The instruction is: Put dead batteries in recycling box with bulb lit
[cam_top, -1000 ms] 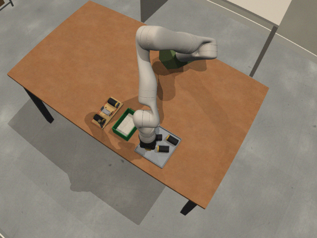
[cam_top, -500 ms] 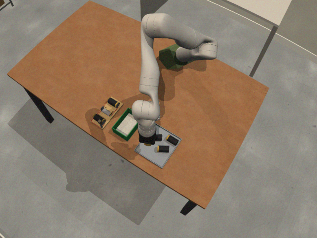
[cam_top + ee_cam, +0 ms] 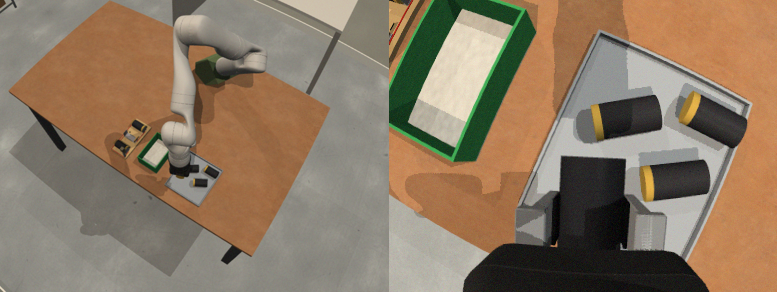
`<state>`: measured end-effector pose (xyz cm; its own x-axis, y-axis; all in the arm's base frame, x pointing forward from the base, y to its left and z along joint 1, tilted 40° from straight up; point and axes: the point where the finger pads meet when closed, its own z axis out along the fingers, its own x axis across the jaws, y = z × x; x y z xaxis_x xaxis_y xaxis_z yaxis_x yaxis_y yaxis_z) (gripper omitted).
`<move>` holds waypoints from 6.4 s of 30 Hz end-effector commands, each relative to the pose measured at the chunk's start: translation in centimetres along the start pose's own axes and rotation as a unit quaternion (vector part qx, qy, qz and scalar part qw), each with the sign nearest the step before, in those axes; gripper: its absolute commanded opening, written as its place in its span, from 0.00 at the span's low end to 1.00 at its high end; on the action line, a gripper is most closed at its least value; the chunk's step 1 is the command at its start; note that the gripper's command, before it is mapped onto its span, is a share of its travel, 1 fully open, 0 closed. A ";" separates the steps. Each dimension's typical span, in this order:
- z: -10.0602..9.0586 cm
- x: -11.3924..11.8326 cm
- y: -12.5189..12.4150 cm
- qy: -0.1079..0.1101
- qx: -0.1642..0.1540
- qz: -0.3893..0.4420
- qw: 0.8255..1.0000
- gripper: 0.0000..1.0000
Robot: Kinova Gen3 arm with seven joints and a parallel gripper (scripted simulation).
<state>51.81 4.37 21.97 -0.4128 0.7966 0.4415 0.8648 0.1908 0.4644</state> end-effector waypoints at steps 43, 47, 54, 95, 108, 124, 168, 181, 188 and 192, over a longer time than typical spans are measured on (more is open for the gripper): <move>-0.1 0.0 0.0 -0.001 -0.001 0.172 0.985 0.57; -0.1 0.0 0.0 0.000 -0.001 0.207 0.978 0.57; -0.1 0.0 0.0 0.000 -0.001 0.254 0.967 0.57; -0.1 0.0 0.0 0.000 -0.001 0.621 0.784 0.57; -0.1 0.0 0.0 0.000 -0.001 0.702 0.712 0.57; -0.1 0.0 0.0 0.000 -0.001 0.773 0.635 0.57; -0.1 0.0 0.0 0.000 -0.001 0.828 0.561 0.57; -0.1 -0.4 -0.2 0.000 -0.001 0.828 0.561 0.57; -0.1 -1.6 -0.9 0.000 -0.001 0.828 0.561 0.57; -0.1 -3.4 -2.0 0.000 -0.001 0.828 0.561 0.57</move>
<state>51.54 2.32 20.33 0.9553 -0.1036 0.2768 0.0777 -0.8156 -0.5734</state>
